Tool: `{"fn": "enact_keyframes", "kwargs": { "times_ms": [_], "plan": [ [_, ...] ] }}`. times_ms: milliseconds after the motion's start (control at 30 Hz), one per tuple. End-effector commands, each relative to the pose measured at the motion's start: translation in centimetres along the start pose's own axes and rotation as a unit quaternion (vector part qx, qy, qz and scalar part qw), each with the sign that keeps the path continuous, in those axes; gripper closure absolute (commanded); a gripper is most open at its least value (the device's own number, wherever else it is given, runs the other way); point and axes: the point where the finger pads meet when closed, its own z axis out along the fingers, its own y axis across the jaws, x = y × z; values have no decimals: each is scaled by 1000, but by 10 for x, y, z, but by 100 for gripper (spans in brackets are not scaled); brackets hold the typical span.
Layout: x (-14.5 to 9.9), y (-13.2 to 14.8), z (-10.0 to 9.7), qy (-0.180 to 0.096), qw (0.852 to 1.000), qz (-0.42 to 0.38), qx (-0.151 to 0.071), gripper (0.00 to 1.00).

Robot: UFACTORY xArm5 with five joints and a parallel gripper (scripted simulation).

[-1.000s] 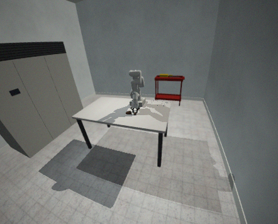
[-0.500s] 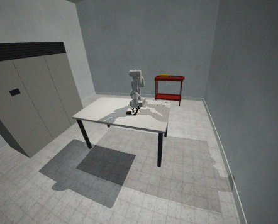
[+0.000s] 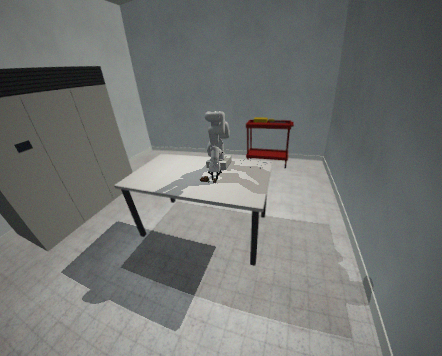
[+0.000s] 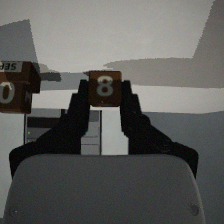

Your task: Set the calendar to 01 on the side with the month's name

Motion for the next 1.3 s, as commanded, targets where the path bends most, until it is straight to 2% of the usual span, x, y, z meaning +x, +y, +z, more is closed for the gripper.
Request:
{"fn": "enact_keyframes", "kwargs": {
  "times_ms": [0, 833, 1133, 1267],
  "plan": [
    [-1, 0, 0, -1, 1000, 0, 0, 73],
    [-1, 0, -1, -1, 1000, 0, 0, 73],
    [-11, 0, -16, -1, 1000, 0, 0, 73],
    [-20, 0, -29, -1, 1000, 0, 0, 73]
  ]
}}
